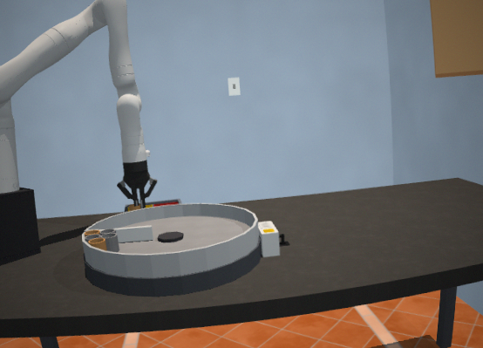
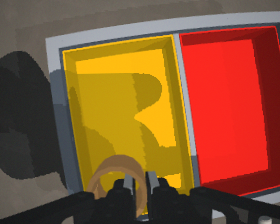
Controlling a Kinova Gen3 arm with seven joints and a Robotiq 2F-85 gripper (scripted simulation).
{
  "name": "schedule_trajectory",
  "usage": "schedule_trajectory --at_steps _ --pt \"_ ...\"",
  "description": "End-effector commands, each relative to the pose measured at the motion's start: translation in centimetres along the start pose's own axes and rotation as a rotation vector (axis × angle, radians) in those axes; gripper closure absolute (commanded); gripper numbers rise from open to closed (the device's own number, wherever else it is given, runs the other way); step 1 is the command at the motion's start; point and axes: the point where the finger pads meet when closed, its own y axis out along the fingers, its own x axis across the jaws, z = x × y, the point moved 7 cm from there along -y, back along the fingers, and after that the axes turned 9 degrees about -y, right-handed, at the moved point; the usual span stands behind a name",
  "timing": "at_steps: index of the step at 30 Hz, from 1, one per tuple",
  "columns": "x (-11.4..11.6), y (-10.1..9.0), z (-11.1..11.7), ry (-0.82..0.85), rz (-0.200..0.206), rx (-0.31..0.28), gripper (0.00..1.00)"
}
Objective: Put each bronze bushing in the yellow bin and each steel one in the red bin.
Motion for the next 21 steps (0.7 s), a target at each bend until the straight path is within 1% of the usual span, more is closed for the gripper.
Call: schedule_trajectory --at_steps 1,9,14,21 --pt "0.04 0.17 0.01 0.0 -0.001 0.001 1.0" --pt "0.03 0.53 0.01 0.0 -0.001 0.0 1.0" --pt "0.03 1.14 0.0 0.0 -0.001 0.0 1.0" --pt "0.03 1.14 0.0 0.0 -0.001 0.0 1.0"
